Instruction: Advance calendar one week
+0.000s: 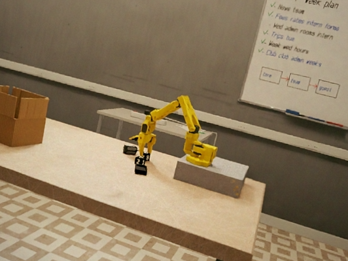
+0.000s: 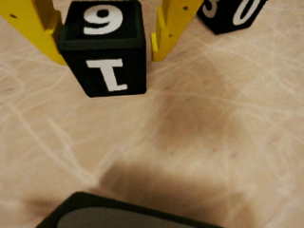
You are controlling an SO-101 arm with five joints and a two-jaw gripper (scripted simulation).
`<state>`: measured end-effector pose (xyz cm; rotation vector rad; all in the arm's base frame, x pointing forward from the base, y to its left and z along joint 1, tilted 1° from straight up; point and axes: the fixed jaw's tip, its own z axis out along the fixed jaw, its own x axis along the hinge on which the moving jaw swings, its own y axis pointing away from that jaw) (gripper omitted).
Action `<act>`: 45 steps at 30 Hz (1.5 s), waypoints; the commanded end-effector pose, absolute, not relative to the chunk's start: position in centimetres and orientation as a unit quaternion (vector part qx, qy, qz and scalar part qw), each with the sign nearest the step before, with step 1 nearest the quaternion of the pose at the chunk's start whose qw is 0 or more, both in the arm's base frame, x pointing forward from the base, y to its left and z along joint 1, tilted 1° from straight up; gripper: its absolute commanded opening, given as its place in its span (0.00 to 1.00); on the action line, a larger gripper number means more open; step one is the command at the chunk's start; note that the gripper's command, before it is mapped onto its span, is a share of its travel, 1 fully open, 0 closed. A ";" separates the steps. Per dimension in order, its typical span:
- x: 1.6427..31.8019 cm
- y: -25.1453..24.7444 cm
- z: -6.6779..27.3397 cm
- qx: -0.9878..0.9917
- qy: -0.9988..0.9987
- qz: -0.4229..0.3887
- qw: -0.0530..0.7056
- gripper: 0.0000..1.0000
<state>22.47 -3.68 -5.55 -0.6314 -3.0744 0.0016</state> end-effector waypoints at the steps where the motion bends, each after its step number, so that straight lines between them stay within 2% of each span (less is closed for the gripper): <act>1: 22.0 -3.8 -5.9 -0.199 -0.980 0.000 0.008 0.21; 20: 22.0 -3.9 -5.9 -0.199 -0.980 0.000 0.008 0.19; 38: 22.0 -3.9 -5.9 -0.199 -0.980 0.000 0.009 0.02; 45: 22.0 -3.9 -5.9 -0.199 -0.980 0.000 0.009 0.00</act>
